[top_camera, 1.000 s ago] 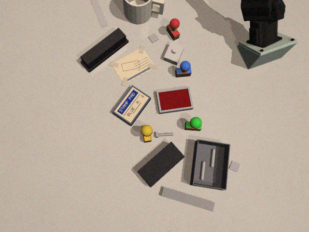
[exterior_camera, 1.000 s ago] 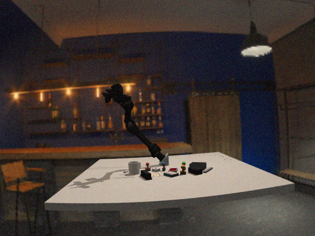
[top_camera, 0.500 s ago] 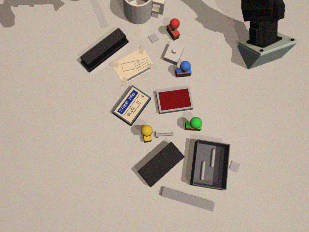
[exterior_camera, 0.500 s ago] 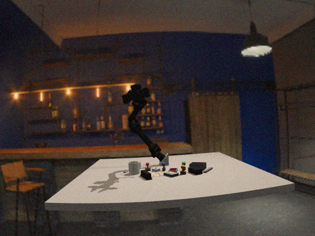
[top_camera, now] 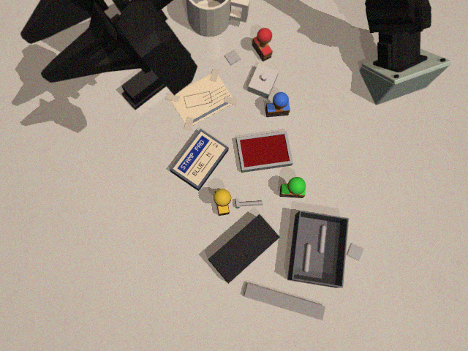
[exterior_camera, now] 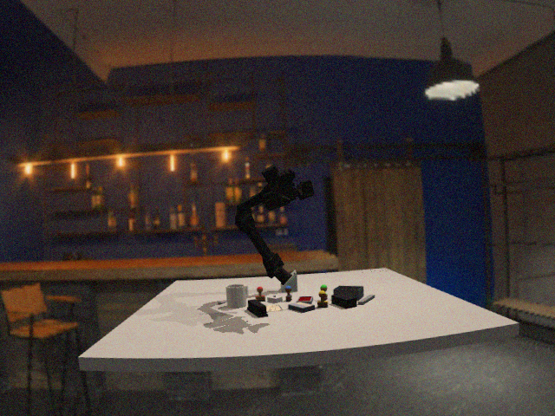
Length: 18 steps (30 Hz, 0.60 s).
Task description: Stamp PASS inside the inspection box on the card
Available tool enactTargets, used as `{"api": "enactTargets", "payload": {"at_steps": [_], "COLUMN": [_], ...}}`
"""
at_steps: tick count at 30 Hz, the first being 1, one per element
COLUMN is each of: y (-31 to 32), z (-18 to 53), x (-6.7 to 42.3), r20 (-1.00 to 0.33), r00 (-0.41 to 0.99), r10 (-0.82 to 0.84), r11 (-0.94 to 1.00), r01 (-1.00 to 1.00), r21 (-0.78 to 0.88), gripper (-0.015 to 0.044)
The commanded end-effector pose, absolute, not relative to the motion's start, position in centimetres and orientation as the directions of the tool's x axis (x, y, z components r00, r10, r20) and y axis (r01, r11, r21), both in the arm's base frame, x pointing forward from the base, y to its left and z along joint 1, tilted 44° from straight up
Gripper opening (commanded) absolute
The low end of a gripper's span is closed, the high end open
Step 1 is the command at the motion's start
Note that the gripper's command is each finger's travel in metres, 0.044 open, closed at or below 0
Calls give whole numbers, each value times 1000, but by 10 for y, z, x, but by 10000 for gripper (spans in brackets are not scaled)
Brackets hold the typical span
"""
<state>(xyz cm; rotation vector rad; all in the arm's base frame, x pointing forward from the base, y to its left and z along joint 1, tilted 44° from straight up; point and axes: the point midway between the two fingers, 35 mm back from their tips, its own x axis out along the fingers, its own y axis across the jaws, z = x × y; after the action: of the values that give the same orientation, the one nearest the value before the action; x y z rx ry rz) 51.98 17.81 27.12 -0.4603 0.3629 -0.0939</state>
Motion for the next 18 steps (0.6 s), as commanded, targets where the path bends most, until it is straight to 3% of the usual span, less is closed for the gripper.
{"api": "enactTargets", "payload": {"at_steps": [1, 10, 18], "y": [183, 167, 128], "z": [196, 64, -14], "x": [506, 443, 350], "r20": [-510, -790, -836], "r00": [839, 519, 114], "r10": [-190, -326, -536], "r11": [910, 921, 844], "r01": [-44, -14, 94], "r21": [-412, -389, -528], "gripper": [228, 228, 228]}}
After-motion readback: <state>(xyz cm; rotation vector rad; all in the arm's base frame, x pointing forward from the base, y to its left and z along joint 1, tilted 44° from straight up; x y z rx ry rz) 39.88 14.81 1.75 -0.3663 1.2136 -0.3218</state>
